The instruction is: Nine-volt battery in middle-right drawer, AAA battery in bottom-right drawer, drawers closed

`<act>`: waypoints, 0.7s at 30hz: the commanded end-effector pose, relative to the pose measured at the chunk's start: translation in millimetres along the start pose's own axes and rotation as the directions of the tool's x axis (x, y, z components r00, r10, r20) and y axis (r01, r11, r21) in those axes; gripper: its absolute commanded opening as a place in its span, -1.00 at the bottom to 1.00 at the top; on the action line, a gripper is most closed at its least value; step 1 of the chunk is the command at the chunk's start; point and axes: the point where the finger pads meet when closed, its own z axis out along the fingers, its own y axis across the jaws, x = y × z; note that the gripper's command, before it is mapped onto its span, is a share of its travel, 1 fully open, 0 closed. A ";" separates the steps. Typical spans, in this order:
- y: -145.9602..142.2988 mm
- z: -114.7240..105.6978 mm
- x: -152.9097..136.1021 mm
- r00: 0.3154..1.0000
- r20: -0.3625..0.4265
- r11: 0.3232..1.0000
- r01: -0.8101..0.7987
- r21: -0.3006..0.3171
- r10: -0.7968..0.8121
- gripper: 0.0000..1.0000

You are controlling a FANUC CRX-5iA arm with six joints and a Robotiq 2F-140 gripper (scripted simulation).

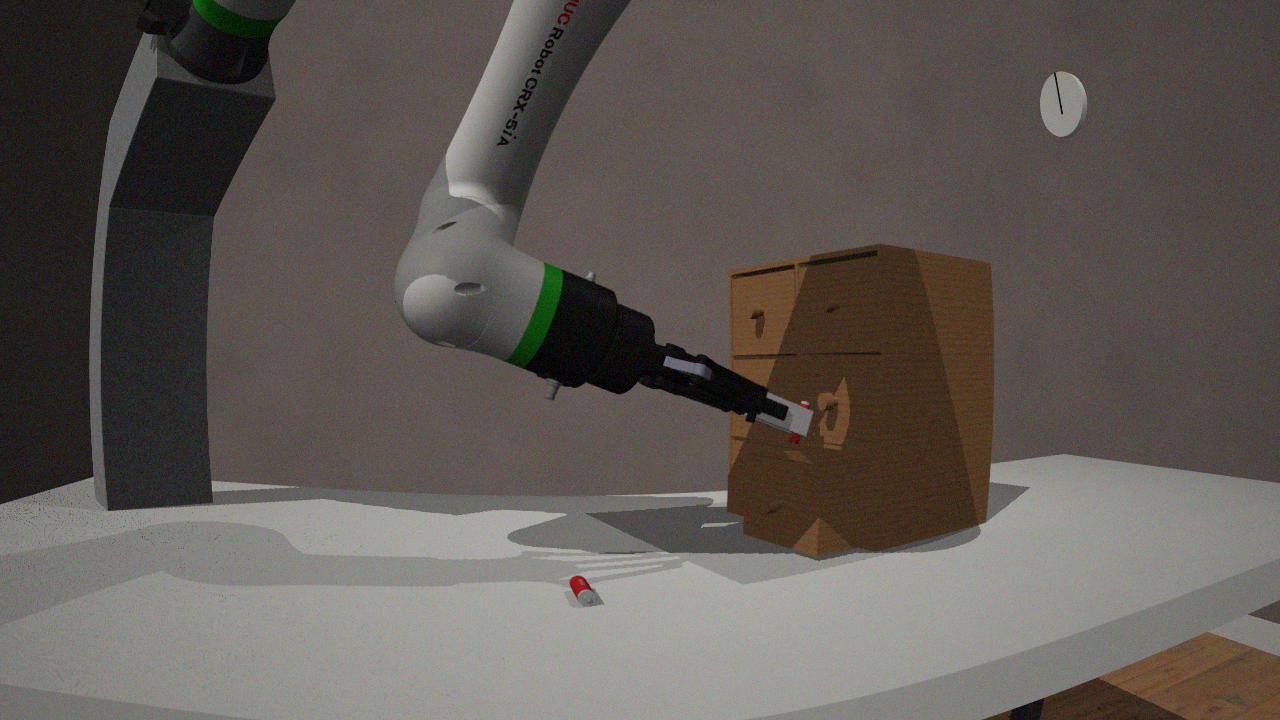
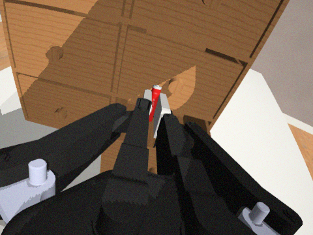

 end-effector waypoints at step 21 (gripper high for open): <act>-0.1 0.0 0.1 1.000 0.000 1.000 0.000 0.000 0.000 1.00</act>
